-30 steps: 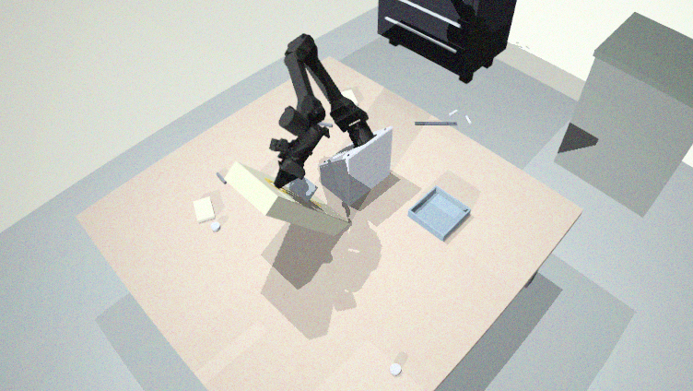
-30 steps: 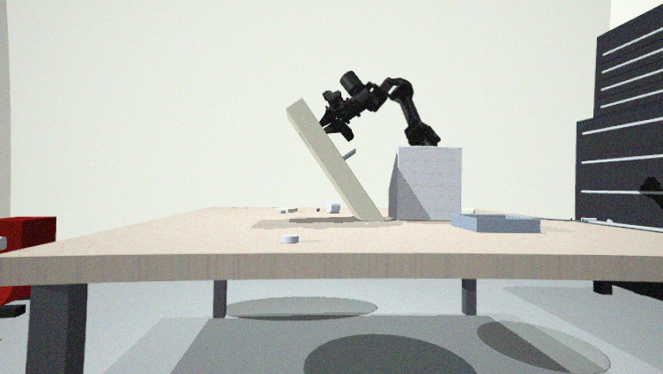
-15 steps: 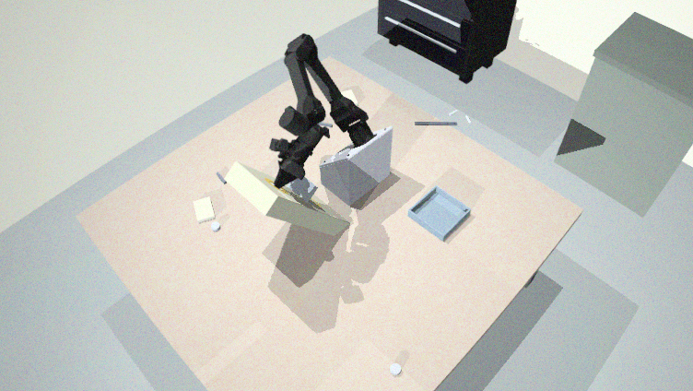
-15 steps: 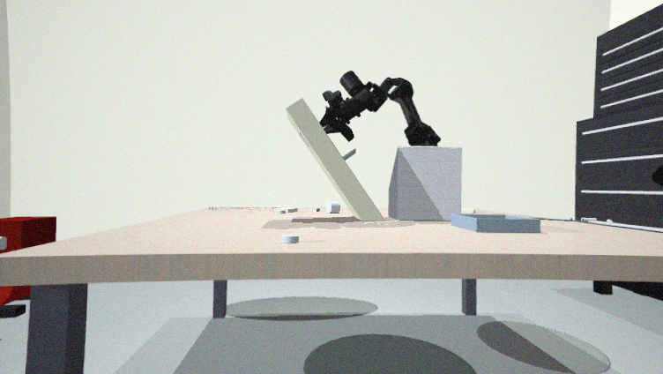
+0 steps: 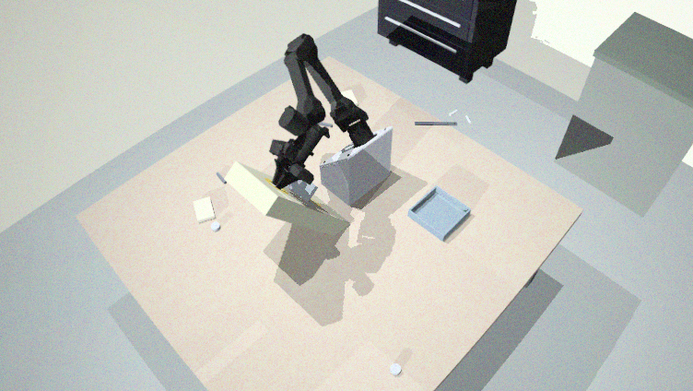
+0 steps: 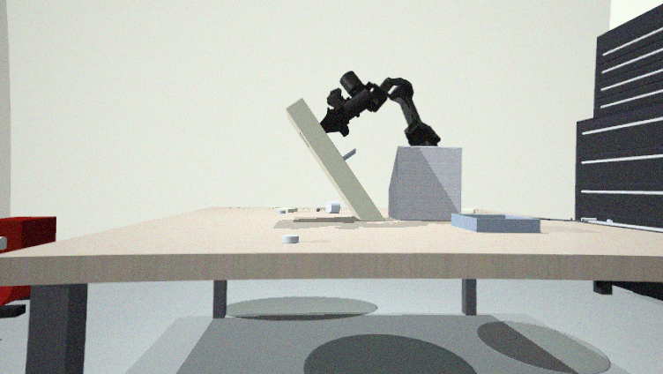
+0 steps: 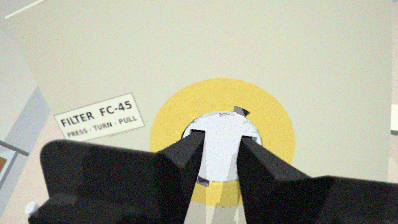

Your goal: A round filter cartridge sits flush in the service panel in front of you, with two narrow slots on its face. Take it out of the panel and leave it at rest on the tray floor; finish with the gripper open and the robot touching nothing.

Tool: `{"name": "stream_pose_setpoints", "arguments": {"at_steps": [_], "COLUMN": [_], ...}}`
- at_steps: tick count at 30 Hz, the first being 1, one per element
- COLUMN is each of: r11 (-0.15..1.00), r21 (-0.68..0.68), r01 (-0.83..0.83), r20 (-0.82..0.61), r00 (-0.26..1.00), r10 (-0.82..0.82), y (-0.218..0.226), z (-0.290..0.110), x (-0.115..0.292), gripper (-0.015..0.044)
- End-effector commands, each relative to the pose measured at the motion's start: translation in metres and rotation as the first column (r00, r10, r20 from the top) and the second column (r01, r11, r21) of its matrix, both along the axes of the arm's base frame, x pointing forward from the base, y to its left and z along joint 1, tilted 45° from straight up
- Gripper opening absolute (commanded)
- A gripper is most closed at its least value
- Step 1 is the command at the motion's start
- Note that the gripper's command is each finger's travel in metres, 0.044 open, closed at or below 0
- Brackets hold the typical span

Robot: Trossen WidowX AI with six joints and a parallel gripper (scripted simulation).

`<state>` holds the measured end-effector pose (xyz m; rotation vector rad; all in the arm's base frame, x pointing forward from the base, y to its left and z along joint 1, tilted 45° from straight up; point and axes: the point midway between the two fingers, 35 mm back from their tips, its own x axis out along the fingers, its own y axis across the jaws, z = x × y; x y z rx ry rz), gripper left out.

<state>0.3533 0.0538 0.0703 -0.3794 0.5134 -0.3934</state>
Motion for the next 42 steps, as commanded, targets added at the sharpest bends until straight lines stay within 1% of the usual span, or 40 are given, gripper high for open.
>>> {"name": "stream_pose_setpoints", "arguments": {"at_steps": [1, 6, 12, 23, 31, 38, 42], "r11": [0.996, 0.969, 0.907, 0.716, 0.527, 0.346, 0.378], "r21": [-0.079, -0.209, -0.349, -0.542, -0.617, -0.632, -0.633], "r01": [-0.048, -0.129, -0.235, -0.44, -0.584, -0.693, -0.676], "r20": [-0.06, -0.147, -0.258, -0.467, -0.607, -0.71, -0.694], "r00": [0.997, 0.984, 0.955, 0.866, 0.78, 0.697, 0.711], "r10": [0.044, 0.099, 0.148, 0.179, 0.153, 0.098, 0.11], "y": [-0.0025, -0.0027, -0.0028, -0.0029, -0.0029, -0.0029, -0.0026], "z": [-0.003, -0.0032, -0.0033, -0.0033, -0.0033, -0.0033, -0.0032], "x": [0.0039, 0.0041, 0.0043, 0.0045, 0.0045, 0.0045, 0.0043], "gripper": [0.0, 0.0, 0.0, 0.0, 0.0, 0.0, 0.0]}}
